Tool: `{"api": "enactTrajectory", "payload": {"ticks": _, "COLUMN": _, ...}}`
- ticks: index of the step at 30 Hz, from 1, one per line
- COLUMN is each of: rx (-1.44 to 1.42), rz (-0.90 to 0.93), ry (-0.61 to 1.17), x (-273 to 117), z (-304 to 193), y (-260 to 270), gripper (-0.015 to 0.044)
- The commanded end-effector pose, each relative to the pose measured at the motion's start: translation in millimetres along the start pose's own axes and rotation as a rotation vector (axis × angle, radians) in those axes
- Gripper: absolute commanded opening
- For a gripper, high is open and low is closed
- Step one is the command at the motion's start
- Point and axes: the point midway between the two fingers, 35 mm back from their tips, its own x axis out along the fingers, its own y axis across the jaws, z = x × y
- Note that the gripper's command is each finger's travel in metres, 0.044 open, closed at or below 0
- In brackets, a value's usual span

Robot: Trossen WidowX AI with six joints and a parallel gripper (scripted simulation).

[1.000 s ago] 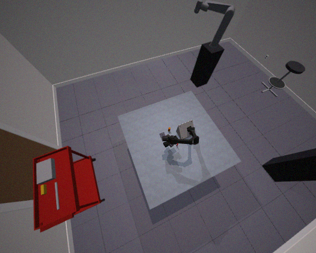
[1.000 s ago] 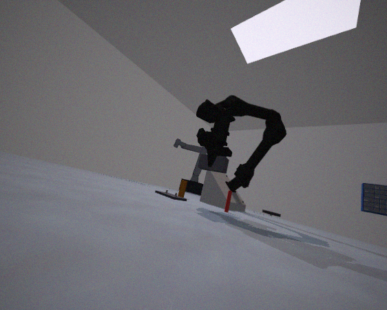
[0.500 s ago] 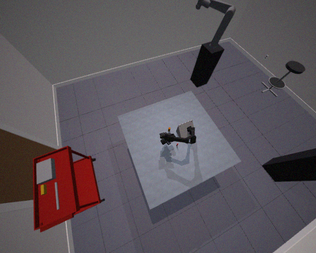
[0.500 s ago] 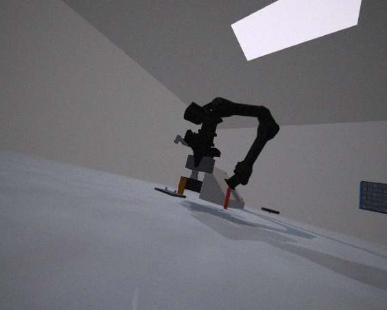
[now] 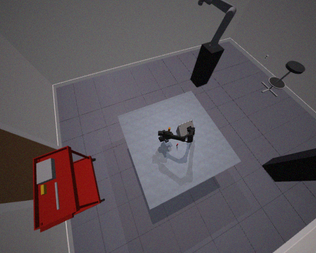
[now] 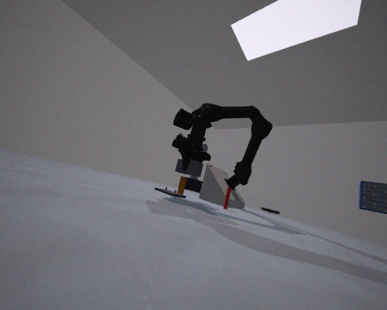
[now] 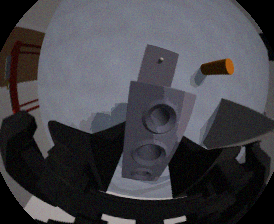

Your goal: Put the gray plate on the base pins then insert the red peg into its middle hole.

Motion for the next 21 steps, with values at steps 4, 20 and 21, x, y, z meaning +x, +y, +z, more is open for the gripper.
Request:
{"api": "enactTrajectory", "payload": {"ticks": 4, "rx": 0.034, "rz": 0.001, "ry": -0.004, "x": 9.3, "z": 22.6, "y": -1.8, "gripper": 0.0}}
{"api": "enactTrajectory", "payload": {"ticks": 20, "rx": 0.093, "rz": 0.001, "ry": -0.003, "x": 34.6, "z": 67.7, "y": -9.2, "gripper": 0.0}}
{"api": "enactTrajectory", "payload": {"ticks": 21, "rx": 0.096, "rz": 0.001, "ry": -0.003, "x": 36.0, "z": 70.0, "y": -9.7, "gripper": 0.0}}
